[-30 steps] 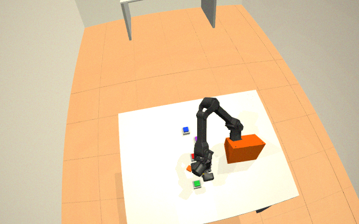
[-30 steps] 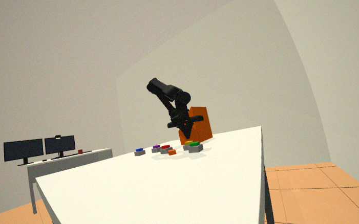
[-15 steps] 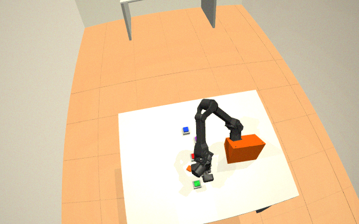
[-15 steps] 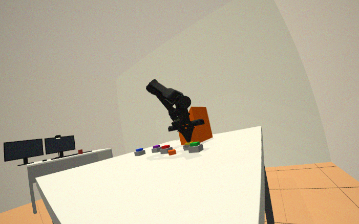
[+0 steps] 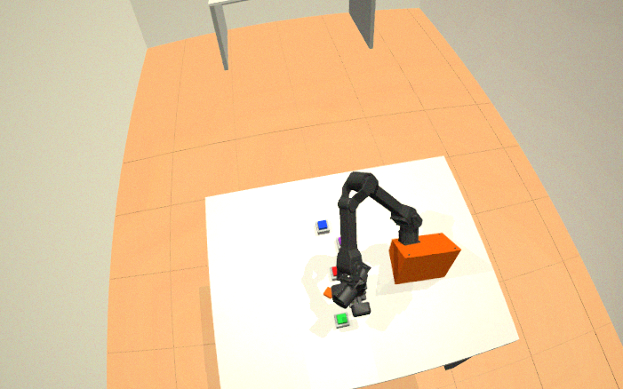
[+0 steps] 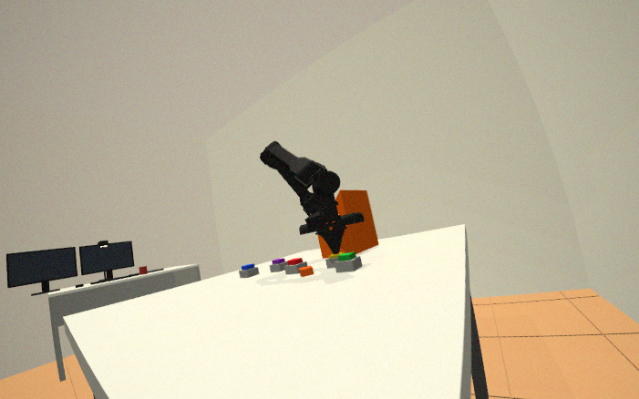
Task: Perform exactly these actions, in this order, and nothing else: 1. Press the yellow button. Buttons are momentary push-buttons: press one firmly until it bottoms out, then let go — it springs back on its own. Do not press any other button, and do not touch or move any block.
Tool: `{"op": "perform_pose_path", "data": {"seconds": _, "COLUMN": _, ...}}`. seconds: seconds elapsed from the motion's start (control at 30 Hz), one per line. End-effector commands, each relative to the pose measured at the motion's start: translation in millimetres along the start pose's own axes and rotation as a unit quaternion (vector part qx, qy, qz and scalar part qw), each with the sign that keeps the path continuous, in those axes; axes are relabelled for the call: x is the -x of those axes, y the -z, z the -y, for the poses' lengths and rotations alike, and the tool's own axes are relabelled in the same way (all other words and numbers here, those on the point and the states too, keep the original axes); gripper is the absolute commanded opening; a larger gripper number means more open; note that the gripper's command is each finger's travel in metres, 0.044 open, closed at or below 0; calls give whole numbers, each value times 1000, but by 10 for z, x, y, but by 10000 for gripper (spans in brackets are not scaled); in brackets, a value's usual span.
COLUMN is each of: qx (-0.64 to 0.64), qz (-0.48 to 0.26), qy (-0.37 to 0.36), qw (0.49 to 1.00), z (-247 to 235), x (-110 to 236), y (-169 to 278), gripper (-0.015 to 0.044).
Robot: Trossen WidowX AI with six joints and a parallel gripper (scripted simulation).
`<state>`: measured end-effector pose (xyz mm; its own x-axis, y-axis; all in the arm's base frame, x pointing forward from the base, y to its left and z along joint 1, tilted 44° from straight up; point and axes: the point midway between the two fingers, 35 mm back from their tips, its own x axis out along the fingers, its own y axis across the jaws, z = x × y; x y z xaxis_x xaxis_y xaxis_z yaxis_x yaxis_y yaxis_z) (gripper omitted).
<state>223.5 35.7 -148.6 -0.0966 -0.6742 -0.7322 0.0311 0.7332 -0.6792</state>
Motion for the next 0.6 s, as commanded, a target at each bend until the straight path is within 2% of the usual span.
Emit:
{"op": "perform_pose_path", "data": {"seconds": 0.0, "qx": 0, "qz": 0, "qy": 0, "qw": 1000, "z": -1, "x": 25, "y": -1, "gripper": 20}}
{"op": "perform_pose_path", "data": {"seconds": 0.1, "qx": 3, "qz": 0, "qy": 1, "qw": 1000, "z": -2, "x": 292, "y": 0, "gripper": 20}}
{"op": "perform_pose_path", "data": {"seconds": 0.23, "qx": 3, "qz": 0, "qy": 1, "qw": 1000, "z": -1, "x": 318, "y": 1, "gripper": 20}}
{"op": "perform_pose_path", "data": {"seconds": 0.33, "qx": 3, "qz": 1, "qy": 0, "qw": 1000, "z": -118, "x": 414, "y": -48, "gripper": 99}}
{"op": "perform_pose_path", "data": {"seconds": 0.57, "qx": 3, "qz": 1, "qy": -3, "qw": 1000, "z": -658, "x": 902, "y": -148, "gripper": 283}}
